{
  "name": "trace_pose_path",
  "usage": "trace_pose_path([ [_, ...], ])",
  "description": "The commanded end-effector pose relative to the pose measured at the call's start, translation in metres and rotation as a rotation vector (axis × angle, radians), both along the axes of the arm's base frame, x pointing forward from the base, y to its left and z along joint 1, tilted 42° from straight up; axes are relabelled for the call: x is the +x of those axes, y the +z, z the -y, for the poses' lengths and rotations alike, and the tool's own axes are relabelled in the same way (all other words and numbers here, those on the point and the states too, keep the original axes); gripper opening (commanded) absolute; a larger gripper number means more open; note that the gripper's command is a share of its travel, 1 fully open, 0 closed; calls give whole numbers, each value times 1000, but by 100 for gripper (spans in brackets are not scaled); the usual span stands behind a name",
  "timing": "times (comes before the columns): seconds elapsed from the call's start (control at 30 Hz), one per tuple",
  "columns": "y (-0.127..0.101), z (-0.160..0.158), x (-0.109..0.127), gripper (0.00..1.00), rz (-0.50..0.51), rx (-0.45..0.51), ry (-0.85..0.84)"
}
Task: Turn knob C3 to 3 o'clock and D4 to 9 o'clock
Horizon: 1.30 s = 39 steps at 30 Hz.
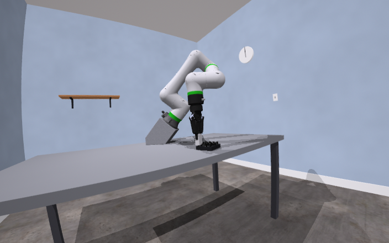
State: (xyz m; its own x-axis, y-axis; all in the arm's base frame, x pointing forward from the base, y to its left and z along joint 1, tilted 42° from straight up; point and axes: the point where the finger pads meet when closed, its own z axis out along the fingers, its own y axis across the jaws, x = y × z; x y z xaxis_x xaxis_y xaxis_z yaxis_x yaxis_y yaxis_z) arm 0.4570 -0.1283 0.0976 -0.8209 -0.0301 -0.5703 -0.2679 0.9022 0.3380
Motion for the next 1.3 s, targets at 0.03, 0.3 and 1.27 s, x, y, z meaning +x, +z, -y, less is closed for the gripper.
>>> trace_pose_path([
  [0.03, 0, 0, 0, 12, 0, 0, 0],
  [0.3, 0, 0, 0, 12, 0, 0, 0],
  [1.27, 0, 0, 0, 5, 0, 0, 0],
])
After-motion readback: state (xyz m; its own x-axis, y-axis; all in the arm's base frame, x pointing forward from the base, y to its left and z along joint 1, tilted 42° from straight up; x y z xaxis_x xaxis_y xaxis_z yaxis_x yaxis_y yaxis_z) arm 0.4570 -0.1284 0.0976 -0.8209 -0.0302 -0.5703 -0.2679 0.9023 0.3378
